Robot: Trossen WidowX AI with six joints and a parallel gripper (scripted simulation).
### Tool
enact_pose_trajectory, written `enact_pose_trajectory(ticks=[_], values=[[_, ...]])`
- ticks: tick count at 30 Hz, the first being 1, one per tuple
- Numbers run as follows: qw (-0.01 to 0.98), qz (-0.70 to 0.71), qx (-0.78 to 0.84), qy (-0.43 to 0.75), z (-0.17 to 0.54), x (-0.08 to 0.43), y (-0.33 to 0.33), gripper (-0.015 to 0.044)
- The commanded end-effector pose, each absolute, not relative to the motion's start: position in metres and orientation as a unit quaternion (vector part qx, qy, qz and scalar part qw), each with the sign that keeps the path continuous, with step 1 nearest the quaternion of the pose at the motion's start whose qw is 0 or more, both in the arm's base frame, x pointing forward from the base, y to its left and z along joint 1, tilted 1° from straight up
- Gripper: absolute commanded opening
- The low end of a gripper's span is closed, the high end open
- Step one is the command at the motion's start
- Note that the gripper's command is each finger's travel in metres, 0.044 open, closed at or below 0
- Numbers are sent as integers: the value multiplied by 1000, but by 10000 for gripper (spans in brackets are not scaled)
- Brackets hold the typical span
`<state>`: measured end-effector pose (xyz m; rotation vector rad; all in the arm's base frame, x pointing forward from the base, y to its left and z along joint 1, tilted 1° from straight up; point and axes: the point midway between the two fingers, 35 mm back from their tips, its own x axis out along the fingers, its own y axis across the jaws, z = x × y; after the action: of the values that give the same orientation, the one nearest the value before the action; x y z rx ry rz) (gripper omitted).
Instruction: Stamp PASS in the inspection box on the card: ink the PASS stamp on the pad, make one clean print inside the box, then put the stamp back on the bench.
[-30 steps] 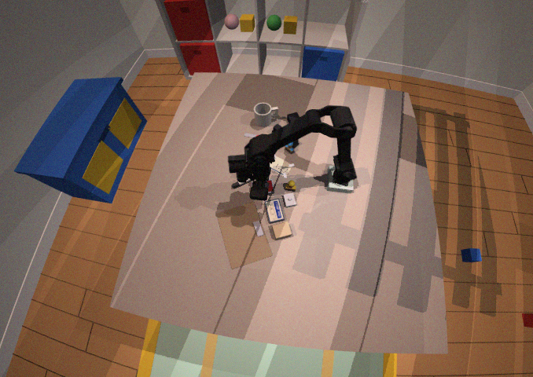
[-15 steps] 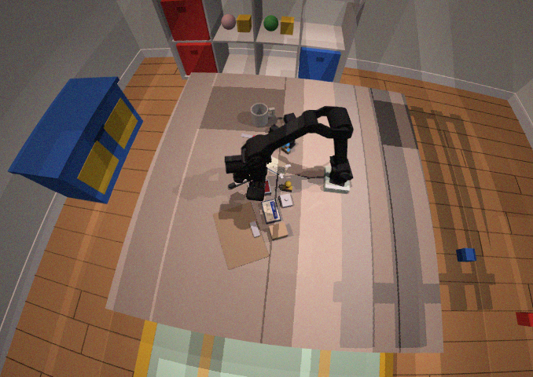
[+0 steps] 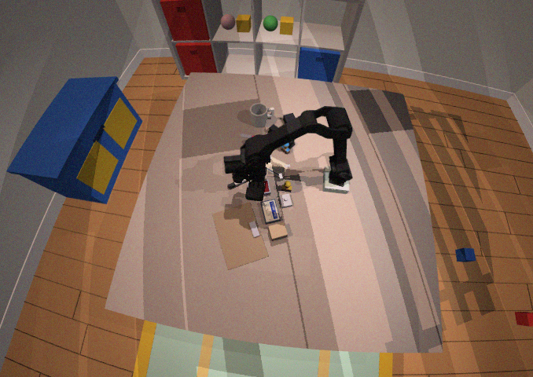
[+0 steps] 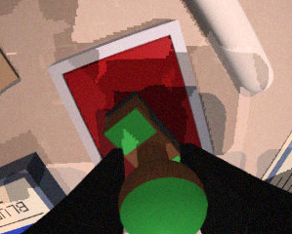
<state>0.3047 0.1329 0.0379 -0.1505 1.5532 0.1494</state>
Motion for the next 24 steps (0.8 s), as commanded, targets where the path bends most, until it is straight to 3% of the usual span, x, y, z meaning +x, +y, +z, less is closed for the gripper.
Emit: enact_pose_trajectory(ticks=[1,24], values=[[708,70,-66,700,40,304,134,0],[708,70,-66,700,64,305,134,0]])
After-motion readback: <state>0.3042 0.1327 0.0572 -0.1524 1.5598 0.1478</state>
